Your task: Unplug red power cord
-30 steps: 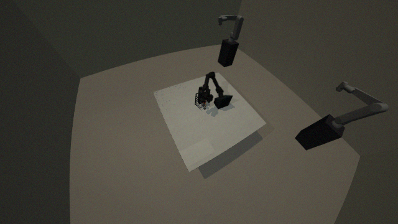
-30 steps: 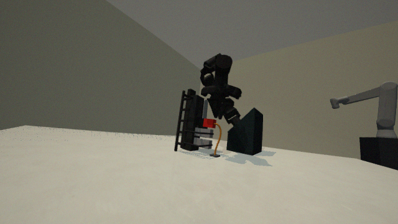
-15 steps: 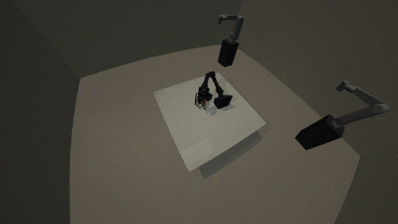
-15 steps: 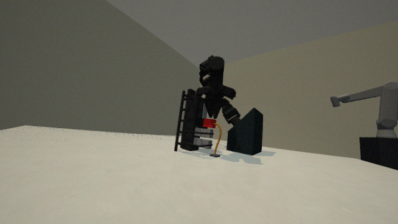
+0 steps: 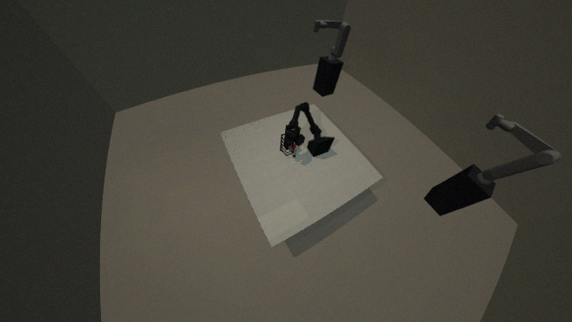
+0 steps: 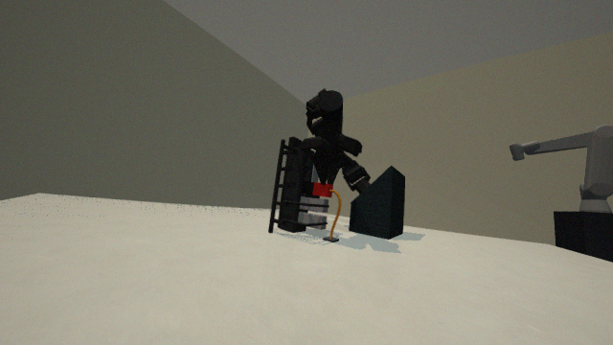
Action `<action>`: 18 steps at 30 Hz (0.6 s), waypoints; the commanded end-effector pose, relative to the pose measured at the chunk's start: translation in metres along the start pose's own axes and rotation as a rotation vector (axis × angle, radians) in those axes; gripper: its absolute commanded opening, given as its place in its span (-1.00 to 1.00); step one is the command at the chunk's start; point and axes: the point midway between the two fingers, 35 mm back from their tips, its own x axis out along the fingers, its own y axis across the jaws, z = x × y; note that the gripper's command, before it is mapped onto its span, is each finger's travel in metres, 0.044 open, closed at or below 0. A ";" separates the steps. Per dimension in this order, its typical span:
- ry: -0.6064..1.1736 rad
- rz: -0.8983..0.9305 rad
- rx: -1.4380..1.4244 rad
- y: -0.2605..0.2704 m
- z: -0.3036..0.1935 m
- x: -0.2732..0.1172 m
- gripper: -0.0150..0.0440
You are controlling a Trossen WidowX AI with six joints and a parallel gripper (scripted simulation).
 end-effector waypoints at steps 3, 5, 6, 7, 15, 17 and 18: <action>0.006 0.007 -0.006 0.002 -0.001 0.005 0.05; 0.006 0.007 -0.006 0.002 -0.001 0.005 0.05; 0.006 0.007 -0.006 0.002 -0.001 0.005 0.05; 0.001 0.002 0.000 0.001 0.000 0.002 -0.04; 0.001 0.002 0.000 0.001 0.000 0.002 -0.42; 0.001 0.002 0.000 0.001 0.000 0.002 -0.46; 0.001 0.002 0.000 0.001 0.000 0.002 -0.49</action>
